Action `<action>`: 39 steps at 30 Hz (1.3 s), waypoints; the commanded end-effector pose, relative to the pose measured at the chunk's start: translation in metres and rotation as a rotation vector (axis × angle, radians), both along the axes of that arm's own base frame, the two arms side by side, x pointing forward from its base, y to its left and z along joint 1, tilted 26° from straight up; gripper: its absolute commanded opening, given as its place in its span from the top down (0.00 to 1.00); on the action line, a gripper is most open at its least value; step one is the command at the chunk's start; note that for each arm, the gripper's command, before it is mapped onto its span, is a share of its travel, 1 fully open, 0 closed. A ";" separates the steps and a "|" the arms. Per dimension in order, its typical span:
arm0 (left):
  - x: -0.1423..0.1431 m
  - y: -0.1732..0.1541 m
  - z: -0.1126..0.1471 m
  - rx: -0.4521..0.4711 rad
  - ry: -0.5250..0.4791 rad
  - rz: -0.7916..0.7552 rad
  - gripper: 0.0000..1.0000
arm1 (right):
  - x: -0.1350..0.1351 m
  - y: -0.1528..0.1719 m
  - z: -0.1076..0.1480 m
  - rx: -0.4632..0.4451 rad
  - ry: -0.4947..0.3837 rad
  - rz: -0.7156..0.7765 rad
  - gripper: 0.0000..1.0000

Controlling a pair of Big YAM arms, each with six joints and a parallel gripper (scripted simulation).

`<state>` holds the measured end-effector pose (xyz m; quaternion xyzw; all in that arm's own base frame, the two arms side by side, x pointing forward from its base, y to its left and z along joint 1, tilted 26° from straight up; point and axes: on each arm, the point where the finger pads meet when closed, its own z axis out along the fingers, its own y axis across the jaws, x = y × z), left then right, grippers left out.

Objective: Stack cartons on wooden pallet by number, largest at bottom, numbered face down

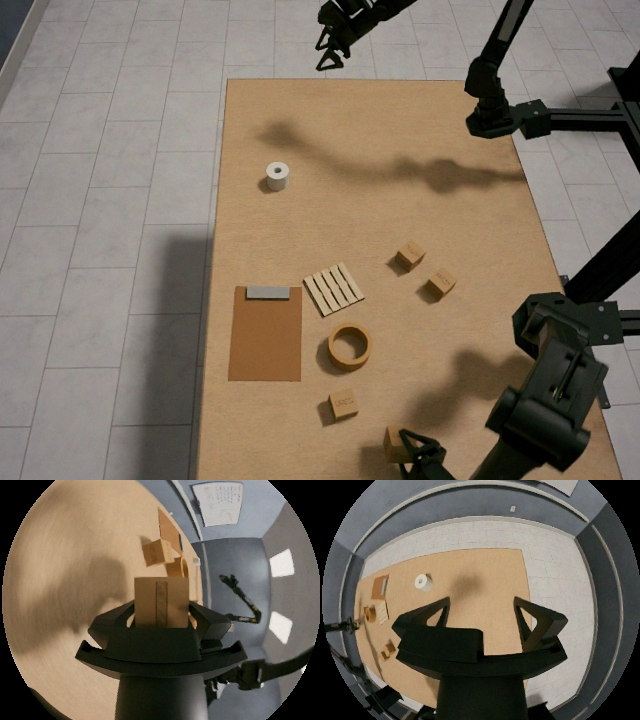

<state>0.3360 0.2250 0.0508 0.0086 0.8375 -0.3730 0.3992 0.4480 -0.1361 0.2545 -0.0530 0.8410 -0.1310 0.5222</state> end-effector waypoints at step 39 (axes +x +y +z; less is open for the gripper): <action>-0.012 0.031 0.002 0.267 0.164 0.630 0.50 | 0.005 -0.002 0.013 -0.016 -0.020 0.002 0.00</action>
